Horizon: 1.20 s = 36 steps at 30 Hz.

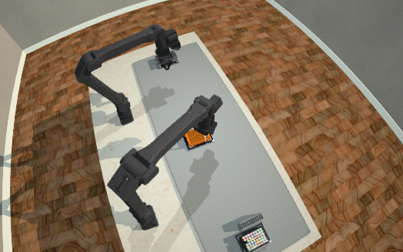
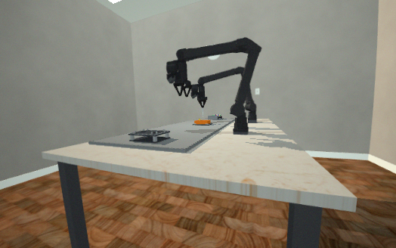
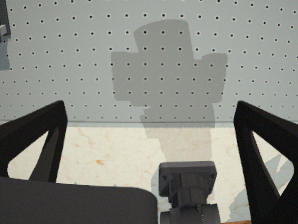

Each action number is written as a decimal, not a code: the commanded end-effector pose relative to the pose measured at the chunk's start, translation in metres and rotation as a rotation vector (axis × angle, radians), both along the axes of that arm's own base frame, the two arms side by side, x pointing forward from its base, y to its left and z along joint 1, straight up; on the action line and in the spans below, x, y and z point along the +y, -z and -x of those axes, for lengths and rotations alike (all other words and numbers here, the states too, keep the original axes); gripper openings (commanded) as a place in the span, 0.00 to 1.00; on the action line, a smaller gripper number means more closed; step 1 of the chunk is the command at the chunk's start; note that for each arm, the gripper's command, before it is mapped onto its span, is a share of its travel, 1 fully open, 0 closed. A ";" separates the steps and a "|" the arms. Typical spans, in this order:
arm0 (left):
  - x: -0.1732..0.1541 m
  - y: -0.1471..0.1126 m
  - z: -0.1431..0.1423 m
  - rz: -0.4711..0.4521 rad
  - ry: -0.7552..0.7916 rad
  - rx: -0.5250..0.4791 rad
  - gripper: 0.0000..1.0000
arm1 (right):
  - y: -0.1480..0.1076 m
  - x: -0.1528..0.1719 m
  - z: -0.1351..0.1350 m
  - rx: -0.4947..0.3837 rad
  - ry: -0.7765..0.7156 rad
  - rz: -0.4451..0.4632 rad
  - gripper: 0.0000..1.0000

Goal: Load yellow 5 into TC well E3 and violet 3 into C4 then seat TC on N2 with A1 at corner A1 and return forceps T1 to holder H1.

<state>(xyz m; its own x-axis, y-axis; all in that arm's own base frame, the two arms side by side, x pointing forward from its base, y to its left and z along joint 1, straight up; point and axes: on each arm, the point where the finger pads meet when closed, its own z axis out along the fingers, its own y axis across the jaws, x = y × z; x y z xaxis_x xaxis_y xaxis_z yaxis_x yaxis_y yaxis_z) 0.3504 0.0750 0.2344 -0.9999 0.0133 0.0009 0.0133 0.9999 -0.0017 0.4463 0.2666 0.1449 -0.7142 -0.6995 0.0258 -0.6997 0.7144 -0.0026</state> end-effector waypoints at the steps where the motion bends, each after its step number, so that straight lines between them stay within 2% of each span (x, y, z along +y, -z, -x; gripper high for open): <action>1: 0.002 -0.014 -0.009 -0.009 0.001 -0.036 1.00 | -0.019 -0.016 -0.007 -0.046 -0.012 -0.032 0.07; 21: 0.002 -0.014 -0.009 -0.009 0.001 -0.036 1.00 | -0.019 -0.080 -0.006 -0.050 -0.012 -0.029 0.07; 36: 0.002 -0.014 -0.009 -0.009 0.001 -0.036 1.00 | -0.019 -0.141 -0.005 -0.053 -0.012 -0.023 0.07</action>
<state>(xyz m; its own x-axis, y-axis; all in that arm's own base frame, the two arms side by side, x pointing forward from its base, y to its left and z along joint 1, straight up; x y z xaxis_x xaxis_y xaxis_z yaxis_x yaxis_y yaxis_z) 0.3504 0.0750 0.2344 -0.9999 0.0133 0.0009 0.0133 0.9999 -0.0017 0.4465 0.1375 0.1483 -0.7199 -0.6938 0.0187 -0.6939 0.7200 0.0000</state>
